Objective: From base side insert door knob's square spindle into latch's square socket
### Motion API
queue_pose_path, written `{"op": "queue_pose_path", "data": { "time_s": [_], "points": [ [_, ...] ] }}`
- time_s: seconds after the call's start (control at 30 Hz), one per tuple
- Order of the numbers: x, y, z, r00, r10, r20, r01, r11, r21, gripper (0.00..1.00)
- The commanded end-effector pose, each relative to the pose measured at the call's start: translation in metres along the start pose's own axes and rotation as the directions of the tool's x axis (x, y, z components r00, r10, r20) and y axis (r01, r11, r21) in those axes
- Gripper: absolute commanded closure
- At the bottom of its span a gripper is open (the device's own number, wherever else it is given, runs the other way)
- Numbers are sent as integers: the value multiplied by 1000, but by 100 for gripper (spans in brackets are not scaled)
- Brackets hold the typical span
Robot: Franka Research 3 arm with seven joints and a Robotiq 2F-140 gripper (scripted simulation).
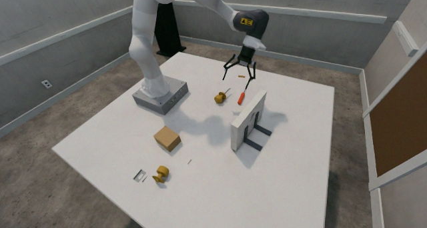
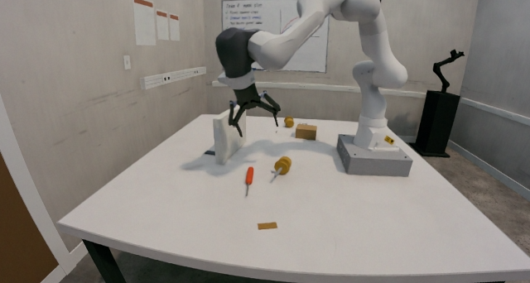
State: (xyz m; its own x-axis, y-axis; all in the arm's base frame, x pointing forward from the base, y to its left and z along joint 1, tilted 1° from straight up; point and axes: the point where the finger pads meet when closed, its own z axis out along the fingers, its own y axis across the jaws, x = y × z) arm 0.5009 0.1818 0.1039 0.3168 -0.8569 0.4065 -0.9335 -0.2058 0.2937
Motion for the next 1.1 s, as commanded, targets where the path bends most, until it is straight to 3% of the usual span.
{"op": "queue_pose_path", "data": {
  "time_s": [0.0, 0.07, 0.1, 1.07],
  "points": [
    [-4, -5, -3, 991, 134, 17, -134, 990, 34, 0],
    [-4, -5, -3, 991, 134, 17, -134, 990, 34, 0],
    [-4, 3, -1, 963, 263, 60, -265, 963, 40, 0],
    [-4, 3, -1, 963, 263, 60, -265, 963, 40, 0]
  ]
}}
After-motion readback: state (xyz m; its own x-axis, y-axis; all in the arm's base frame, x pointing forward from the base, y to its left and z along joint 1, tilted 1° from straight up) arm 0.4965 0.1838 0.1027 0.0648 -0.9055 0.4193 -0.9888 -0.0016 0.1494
